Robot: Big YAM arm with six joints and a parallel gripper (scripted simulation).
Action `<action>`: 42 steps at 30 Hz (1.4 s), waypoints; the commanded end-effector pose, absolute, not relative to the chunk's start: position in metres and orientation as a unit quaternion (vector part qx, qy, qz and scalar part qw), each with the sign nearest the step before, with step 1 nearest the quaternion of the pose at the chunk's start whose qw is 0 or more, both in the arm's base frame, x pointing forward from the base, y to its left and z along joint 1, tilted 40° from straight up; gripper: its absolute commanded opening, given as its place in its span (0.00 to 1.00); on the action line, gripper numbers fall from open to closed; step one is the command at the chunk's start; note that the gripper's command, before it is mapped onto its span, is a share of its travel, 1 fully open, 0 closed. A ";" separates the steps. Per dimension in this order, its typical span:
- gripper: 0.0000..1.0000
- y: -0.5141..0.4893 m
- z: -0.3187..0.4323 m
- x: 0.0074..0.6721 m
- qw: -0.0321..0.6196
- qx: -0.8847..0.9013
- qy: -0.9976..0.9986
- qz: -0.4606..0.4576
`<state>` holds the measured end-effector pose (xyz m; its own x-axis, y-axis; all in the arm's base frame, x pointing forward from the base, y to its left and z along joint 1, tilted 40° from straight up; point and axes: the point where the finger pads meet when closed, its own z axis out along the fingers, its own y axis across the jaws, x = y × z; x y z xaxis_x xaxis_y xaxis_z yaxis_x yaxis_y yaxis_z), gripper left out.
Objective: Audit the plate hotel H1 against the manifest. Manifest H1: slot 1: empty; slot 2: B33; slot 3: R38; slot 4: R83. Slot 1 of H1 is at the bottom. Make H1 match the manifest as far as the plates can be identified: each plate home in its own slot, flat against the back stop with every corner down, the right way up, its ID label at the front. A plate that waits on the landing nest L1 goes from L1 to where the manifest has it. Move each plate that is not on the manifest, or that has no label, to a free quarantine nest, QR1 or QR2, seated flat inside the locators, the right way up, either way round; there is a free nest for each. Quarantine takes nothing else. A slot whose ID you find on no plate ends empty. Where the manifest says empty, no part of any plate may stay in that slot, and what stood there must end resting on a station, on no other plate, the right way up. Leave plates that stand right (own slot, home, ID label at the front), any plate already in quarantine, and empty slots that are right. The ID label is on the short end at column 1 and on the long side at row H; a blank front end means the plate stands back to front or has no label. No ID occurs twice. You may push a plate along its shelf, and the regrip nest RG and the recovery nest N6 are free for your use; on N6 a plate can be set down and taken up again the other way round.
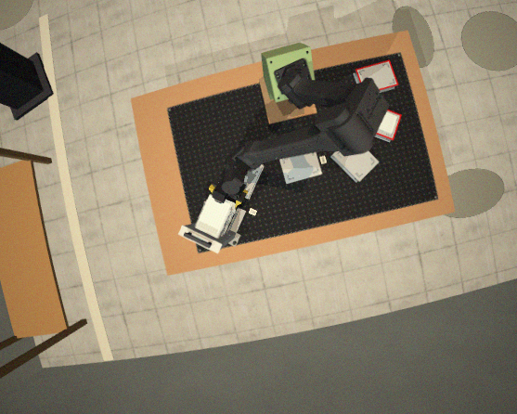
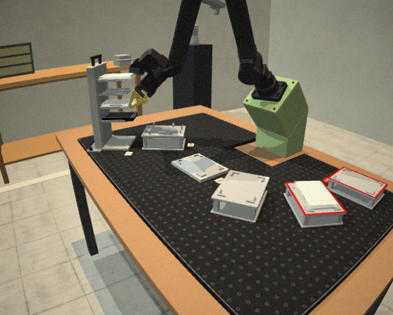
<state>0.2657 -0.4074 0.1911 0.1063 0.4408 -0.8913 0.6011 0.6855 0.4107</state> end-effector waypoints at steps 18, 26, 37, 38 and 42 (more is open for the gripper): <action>0.86 -0.407 0.206 0.254 0.648 0.385 0.653 -0.079; 0.86 -0.399 0.200 0.249 0.647 0.383 0.654 -0.080; 0.86 -0.391 0.193 0.244 0.647 0.381 0.655 -0.082; 0.86 -0.390 0.193 0.243 0.647 0.381 0.656 -0.083; 0.86 -0.386 0.190 0.241 0.646 0.380 0.656 -0.083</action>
<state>0.2511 -0.3840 0.1761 0.1083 0.4427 -0.8901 0.5987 0.6858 0.4138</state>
